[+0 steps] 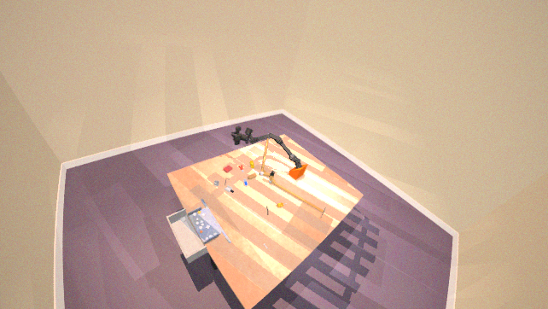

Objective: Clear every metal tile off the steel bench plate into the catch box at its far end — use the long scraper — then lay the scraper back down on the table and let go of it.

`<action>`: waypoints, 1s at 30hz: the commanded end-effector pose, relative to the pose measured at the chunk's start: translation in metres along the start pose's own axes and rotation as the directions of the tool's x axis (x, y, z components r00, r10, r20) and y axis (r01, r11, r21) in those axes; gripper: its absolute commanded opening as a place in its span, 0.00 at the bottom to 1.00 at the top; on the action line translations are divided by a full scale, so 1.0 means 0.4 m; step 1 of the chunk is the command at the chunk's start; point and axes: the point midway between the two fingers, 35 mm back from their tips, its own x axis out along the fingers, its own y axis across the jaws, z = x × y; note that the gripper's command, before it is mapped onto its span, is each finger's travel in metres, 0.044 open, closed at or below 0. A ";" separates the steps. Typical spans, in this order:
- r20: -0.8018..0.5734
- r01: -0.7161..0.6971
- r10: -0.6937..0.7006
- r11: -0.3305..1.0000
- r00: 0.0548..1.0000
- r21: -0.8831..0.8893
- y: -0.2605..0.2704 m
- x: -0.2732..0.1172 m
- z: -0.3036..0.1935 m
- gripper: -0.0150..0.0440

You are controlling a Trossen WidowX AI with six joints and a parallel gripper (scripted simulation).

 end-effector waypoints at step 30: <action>0.201 -0.159 0.103 0.946 0.974 0.283 0.146 -0.083 0.284 0.25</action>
